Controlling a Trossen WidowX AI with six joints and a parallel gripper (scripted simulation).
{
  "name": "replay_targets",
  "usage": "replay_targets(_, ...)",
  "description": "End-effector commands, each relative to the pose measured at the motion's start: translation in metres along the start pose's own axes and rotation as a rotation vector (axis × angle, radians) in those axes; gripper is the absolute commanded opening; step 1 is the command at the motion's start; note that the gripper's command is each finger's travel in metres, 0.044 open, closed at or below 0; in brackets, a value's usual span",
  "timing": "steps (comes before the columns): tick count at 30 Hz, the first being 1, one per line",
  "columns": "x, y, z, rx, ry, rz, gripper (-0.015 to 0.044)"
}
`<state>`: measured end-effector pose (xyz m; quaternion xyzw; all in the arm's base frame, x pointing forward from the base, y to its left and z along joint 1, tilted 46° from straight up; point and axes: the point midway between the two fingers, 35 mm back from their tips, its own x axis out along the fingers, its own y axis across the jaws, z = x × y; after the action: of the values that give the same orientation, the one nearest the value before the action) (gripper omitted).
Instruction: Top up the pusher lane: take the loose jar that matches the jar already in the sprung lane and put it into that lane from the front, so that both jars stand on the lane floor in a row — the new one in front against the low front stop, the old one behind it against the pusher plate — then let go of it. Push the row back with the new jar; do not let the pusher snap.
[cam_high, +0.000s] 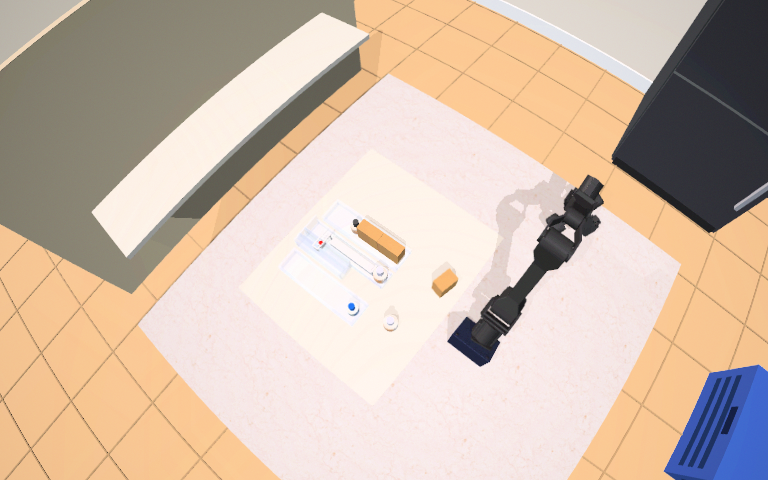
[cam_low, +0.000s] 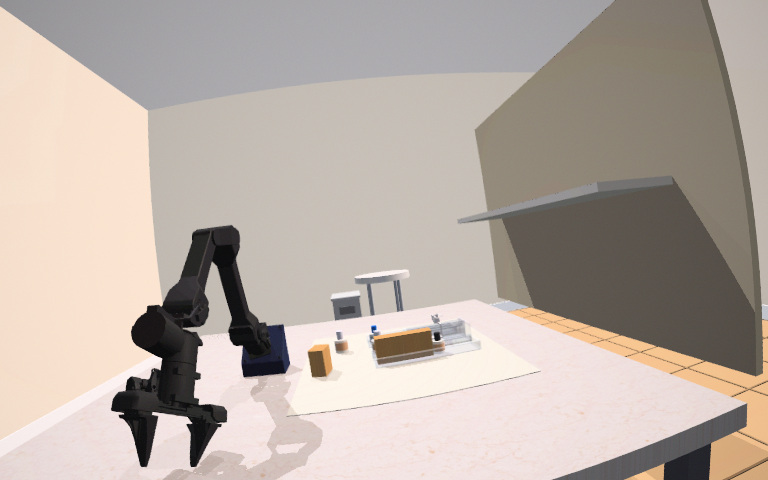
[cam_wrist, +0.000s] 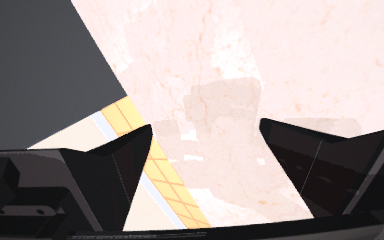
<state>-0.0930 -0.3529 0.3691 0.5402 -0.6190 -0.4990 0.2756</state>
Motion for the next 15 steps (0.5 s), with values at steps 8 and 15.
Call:
replay_targets(8,-0.009,-0.063,-0.117,-0.256,0.307,-0.132,0.0440)
replay_targets(15,-0.040,-0.121,-0.192,-0.442,0.529,-0.225,0.0440)
